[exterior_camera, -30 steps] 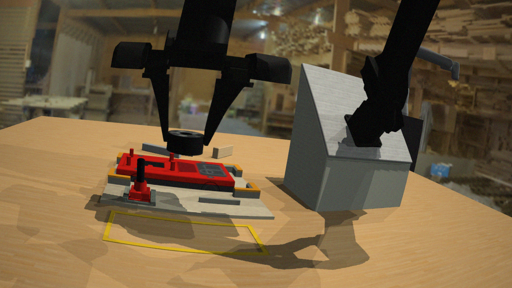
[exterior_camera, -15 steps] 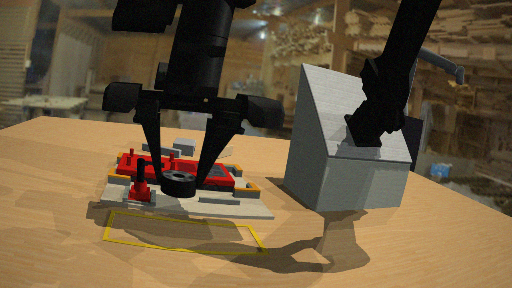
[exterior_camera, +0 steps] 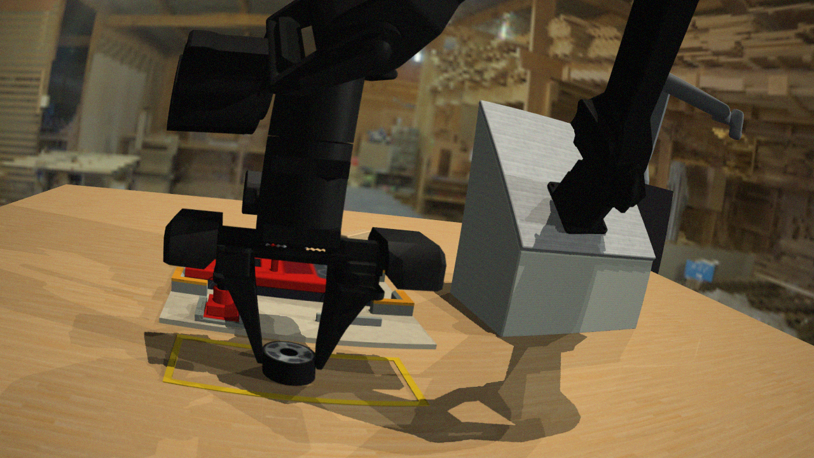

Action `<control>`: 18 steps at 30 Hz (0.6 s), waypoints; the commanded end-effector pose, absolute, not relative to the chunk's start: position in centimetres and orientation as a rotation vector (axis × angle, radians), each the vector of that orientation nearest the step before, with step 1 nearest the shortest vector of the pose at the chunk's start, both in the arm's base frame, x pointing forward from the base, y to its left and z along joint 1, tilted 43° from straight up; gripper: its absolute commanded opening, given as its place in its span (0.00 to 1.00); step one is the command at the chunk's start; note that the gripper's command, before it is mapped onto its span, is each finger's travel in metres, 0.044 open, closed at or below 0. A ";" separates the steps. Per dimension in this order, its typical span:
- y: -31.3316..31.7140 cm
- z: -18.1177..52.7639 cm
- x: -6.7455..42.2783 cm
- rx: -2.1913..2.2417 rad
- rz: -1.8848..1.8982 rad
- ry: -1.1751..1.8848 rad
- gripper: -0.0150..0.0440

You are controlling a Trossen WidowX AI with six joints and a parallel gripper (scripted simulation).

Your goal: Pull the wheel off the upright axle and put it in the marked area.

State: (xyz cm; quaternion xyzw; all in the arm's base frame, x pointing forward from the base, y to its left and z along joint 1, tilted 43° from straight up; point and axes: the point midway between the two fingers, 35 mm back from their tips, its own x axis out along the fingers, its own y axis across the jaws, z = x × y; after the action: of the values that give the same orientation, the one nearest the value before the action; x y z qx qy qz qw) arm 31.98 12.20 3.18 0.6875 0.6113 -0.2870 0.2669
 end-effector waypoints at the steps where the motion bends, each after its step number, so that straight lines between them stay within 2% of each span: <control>1: 12.3 3.2 32.0 1.853 -0.772 1.652 0.43; 8: 12.1 3.4 32.0 1.853 -0.773 1.651 0.74; 18: 8.1 7.5 31.5 1.857 -0.789 1.644 0.76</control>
State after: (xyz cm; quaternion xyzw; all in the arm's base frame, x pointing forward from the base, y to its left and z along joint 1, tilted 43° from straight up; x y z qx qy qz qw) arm 31.64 8.54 6.40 0.6879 0.6072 -0.2988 0.2625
